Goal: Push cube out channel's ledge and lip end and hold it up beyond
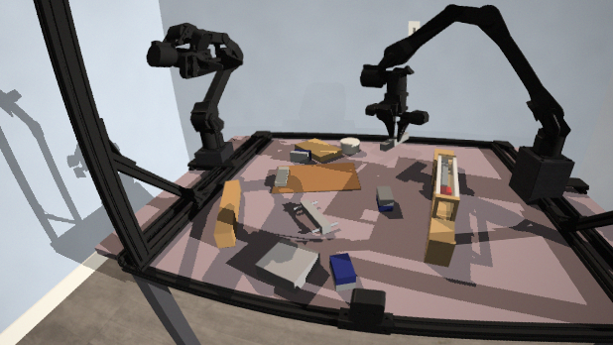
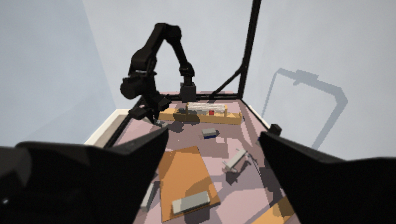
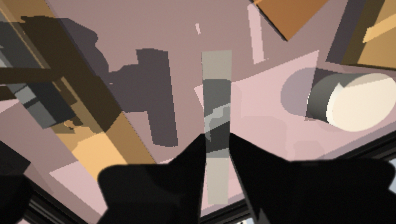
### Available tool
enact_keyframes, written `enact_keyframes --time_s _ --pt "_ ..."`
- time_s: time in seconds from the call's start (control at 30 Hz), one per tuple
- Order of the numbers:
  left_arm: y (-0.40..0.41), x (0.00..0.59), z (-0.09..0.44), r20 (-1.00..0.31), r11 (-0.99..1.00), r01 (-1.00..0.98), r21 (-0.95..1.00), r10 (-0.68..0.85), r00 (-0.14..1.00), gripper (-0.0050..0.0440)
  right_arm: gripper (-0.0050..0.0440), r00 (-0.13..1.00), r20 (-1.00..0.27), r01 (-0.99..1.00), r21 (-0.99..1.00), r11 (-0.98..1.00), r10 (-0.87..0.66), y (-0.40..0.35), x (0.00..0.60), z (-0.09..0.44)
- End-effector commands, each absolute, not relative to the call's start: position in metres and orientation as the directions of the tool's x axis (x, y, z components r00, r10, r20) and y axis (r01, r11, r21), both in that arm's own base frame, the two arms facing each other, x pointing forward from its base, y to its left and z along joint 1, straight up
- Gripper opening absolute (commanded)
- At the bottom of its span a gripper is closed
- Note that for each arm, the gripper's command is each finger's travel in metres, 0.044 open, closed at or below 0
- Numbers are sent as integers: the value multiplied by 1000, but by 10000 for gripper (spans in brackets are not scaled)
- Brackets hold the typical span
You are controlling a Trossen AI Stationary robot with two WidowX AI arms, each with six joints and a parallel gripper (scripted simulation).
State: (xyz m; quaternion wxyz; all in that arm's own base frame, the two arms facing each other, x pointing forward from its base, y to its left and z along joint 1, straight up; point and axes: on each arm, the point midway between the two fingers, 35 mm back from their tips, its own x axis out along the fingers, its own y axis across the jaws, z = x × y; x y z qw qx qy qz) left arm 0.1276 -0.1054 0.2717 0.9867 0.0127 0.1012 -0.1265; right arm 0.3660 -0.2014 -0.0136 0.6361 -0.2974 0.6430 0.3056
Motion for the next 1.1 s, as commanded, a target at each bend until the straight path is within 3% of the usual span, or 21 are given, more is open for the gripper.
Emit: enact_keyframes --time_s 0.0,1.07 --pt "-105 128 272 -202 968 251 -5 -247 948 400 40 0 -1000 -789 0 614 0 -201 356 -6" --pt "-105 128 272 -202 968 251 -5 -247 948 400 40 0 -1000 -950 0 311 0 -161 219 -9"
